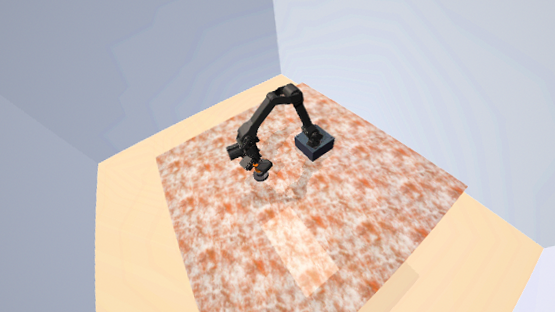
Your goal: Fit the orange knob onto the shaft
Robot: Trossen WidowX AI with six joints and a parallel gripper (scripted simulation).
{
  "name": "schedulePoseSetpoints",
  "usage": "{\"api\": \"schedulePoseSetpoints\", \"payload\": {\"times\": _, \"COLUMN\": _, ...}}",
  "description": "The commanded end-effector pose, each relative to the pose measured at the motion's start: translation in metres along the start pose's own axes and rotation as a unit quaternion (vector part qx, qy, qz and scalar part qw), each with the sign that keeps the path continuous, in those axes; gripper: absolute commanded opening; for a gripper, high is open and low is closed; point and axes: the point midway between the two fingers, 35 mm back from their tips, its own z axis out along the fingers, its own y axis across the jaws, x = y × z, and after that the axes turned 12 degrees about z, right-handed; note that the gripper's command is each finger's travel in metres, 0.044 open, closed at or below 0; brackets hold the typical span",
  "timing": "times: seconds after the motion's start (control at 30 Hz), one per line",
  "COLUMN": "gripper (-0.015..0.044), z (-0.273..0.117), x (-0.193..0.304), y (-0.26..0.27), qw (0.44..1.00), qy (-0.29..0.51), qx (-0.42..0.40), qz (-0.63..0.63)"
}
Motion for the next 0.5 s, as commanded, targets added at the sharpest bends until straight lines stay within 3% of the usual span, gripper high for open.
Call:
{"api": "schedulePoseSetpoints", "payload": {"times": 0.0, "gripper": 0.0, "z": 0.0012, "x": -0.0022, "y": 0.0003, "qw": 1.0, "qy": -0.003, "qx": -0.002, "qz": -0.001}}
{"api": "schedulePoseSetpoints", "payload": {"times": 0.47, "gripper": 0.0, "z": -0.0029, "x": -0.0004, "y": 0.0006, "qw": 1.0, "qy": -0.003, "qx": -0.002, "qz": -0.001}}
